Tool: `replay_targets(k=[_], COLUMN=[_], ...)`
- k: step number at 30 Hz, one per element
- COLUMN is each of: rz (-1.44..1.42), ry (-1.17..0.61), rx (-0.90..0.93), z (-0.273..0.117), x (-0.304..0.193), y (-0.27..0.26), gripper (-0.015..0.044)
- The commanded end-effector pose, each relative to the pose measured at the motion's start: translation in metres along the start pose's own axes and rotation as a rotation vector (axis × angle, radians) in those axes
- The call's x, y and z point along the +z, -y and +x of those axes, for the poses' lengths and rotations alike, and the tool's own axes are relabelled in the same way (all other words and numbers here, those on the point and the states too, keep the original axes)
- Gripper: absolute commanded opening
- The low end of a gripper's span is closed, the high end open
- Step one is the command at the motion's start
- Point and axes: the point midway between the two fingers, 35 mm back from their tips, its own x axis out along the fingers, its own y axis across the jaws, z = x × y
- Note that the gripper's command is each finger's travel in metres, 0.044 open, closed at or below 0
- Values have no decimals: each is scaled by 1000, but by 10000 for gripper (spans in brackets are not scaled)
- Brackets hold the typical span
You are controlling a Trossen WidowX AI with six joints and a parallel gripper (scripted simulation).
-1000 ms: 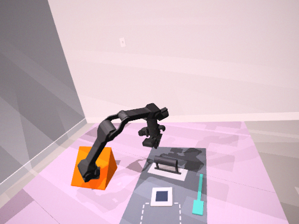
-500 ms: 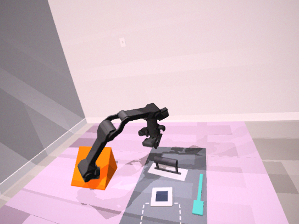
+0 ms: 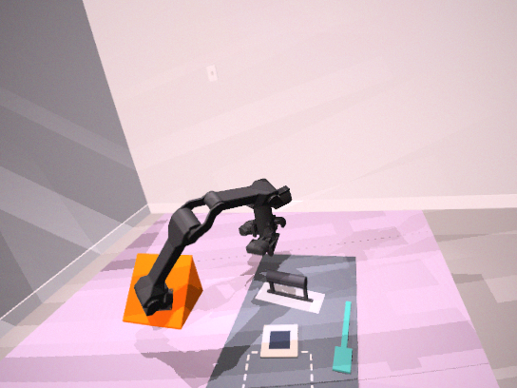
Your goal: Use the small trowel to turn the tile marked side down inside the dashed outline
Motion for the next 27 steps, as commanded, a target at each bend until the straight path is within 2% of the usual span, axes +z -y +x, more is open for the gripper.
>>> replay_targets(k=[1, 2, 8, 13, 27], rz=[0, 0, 6, 155, 637], ry=[0, 0, 0, 0, 1], rx=[0, 0, 0, -1, -2], z=[0, 0, 0, -2, -7], x=[0, 0, 0, -5, -19], y=[0, 0, 0, -3, -14], gripper=[0, 0, 152, 270, 270])
